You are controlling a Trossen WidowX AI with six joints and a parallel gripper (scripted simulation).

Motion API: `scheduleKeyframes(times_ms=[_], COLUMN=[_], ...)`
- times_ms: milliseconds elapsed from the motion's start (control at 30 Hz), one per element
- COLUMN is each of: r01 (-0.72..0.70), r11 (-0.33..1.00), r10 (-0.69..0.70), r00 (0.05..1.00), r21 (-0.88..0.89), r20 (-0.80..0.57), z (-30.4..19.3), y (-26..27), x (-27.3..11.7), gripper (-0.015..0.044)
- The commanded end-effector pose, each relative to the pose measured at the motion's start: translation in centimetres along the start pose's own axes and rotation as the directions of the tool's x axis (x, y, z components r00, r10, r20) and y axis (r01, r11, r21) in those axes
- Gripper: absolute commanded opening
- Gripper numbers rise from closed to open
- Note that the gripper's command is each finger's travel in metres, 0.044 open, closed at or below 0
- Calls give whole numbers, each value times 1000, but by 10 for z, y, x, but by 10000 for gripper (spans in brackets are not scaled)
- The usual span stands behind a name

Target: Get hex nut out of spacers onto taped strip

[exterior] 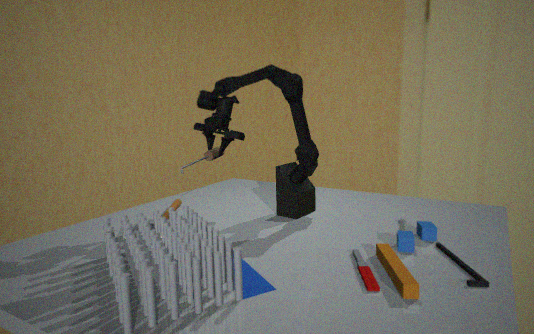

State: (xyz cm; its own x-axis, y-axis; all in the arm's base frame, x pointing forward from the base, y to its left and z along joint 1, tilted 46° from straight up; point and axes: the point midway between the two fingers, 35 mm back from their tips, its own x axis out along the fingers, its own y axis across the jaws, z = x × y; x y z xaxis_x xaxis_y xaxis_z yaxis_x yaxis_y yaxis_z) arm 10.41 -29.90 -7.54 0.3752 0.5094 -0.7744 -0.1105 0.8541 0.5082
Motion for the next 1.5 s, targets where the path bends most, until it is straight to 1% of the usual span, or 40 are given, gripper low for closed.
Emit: scheduleKeyframes(times_ms=[0,633,900,1467], r01=[-1,32,33,33], r11=[998,941,940,940], r10=[3,23,23,23], r00=[1000,987,987,987], r21=[-61,-337,-340,-340], r20=[24,158,159,159], z=[-21,-121,-123,-128], y=[-13,-45,-45,-45], x=[2,34,37,59], gripper=[0,0,0,0])
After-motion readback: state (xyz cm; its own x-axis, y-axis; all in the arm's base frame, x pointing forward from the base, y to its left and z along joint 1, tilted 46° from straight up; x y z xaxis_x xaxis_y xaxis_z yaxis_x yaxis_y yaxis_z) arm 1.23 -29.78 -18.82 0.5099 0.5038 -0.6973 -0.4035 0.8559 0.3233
